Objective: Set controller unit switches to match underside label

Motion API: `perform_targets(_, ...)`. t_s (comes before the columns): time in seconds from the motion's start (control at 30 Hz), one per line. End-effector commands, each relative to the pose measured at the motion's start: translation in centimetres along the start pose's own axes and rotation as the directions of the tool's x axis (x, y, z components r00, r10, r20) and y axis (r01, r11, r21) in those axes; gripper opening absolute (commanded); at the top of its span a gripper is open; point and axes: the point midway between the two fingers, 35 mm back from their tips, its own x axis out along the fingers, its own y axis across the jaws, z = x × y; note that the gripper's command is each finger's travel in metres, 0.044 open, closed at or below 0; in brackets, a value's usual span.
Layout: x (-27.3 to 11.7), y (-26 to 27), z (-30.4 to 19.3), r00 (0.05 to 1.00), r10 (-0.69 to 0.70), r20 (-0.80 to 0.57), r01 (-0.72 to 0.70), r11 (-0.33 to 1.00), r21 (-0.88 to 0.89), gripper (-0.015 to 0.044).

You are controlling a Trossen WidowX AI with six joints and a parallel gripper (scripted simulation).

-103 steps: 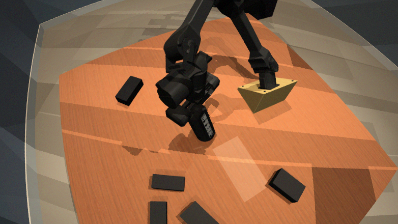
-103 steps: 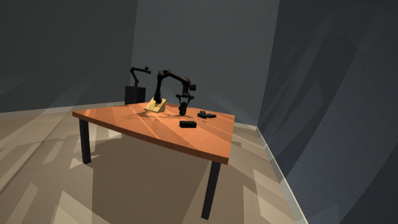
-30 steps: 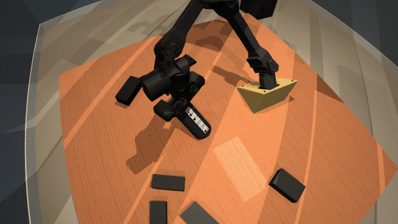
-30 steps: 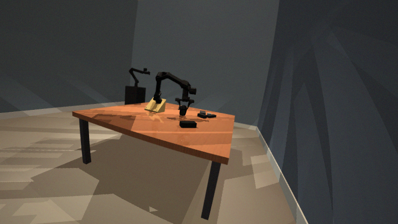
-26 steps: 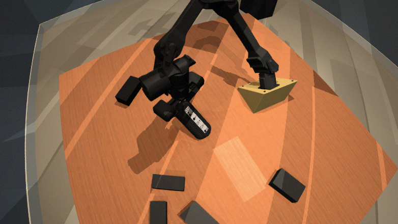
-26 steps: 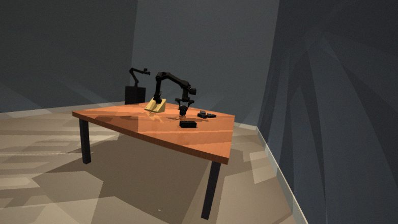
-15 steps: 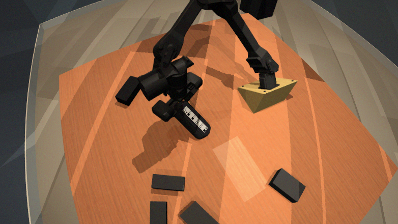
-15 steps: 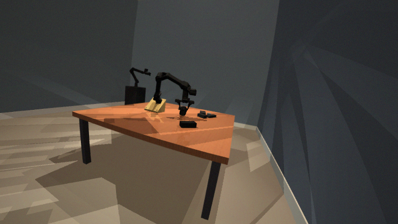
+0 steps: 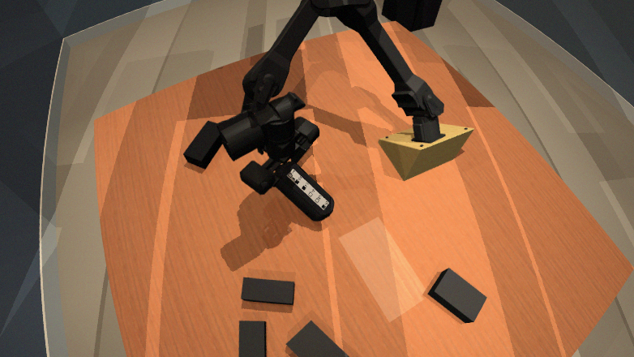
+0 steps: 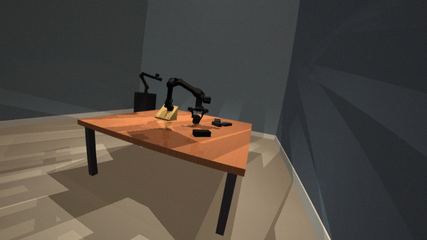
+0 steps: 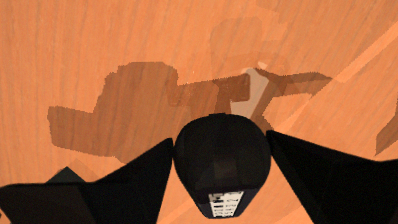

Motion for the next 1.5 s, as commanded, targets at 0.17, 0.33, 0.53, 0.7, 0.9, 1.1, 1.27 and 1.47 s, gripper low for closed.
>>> perform_targets(0.17,0.8,-0.1,-0.1,1.000,-0.005,-0.009,0.005,1.000,-0.014,0.0338)
perform_targets(0.33,1.2,-0.1,0.1,1.000,-0.005,-0.009,0.005,1.000,-0.014,0.0338)
perform_targets(0.53,1.6,-0.1,0.3,1.000,-0.005,-0.009,0.005,1.000,-0.014,0.0338)
perform_targets(0.7,2.0,-0.1,0.5,1.000,-0.005,-0.008,0.005,1.000,-0.013,0.0338)
perform_targets(0.9,2.4,-0.1,0.6,1.000,-0.005,-0.008,0.005,1.000,-0.013,0.0338)
perform_targets(1.1,2.8,-0.1,0.8,1.000,-0.005,-0.008,0.005,1.000,-0.013,0.0338)
perform_targets(1.27,3.2,-0.1,0.9,1.000,-0.005,-0.008,0.005,1.000,-0.013,0.0338)
perform_targets(1.47,3.7,-0.1,1.0,1.000,-0.005,-0.007,0.005,1.000,-0.013,0.0338)
